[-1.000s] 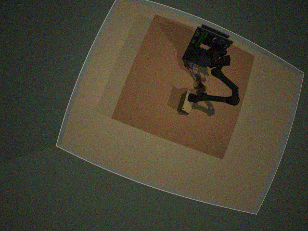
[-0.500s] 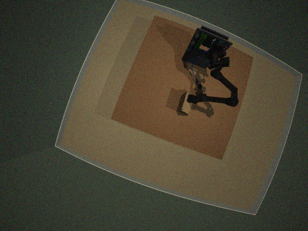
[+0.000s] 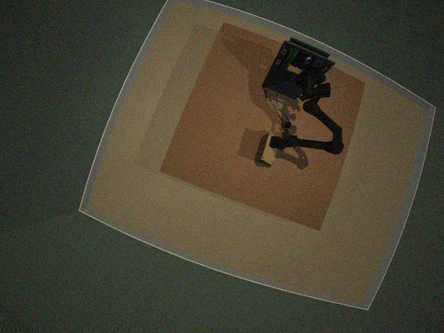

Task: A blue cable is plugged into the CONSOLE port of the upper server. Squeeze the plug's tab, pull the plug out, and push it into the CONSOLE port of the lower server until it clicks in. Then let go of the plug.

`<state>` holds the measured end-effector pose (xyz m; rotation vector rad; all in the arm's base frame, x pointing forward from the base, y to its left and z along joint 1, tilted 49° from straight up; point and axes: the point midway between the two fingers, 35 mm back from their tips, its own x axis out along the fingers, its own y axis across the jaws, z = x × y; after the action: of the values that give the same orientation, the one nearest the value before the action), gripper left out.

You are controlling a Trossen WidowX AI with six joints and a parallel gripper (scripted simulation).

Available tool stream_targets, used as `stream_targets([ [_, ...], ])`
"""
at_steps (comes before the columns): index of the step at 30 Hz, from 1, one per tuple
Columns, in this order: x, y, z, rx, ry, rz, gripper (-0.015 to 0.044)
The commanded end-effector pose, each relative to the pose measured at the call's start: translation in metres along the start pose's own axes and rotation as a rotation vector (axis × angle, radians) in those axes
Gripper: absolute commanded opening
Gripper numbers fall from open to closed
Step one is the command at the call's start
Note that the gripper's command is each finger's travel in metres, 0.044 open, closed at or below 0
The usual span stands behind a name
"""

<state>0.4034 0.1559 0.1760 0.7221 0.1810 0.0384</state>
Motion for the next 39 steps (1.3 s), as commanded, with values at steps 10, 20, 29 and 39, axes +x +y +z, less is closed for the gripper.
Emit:
stream_targets([
  [10, -0.009, 0.000, -0.002, -0.004, 0.001, -0.001, 0.0000],
  [20, -0.016, 0.000, -0.004, -0.004, 0.001, -0.001, 0.0000],
  [29, -0.022, 0.000, -0.006, -0.004, 0.001, -0.001, 0.0000],
  [39, -0.029, 0.000, -0.008, -0.004, 0.001, -0.002, 0.0000],
])
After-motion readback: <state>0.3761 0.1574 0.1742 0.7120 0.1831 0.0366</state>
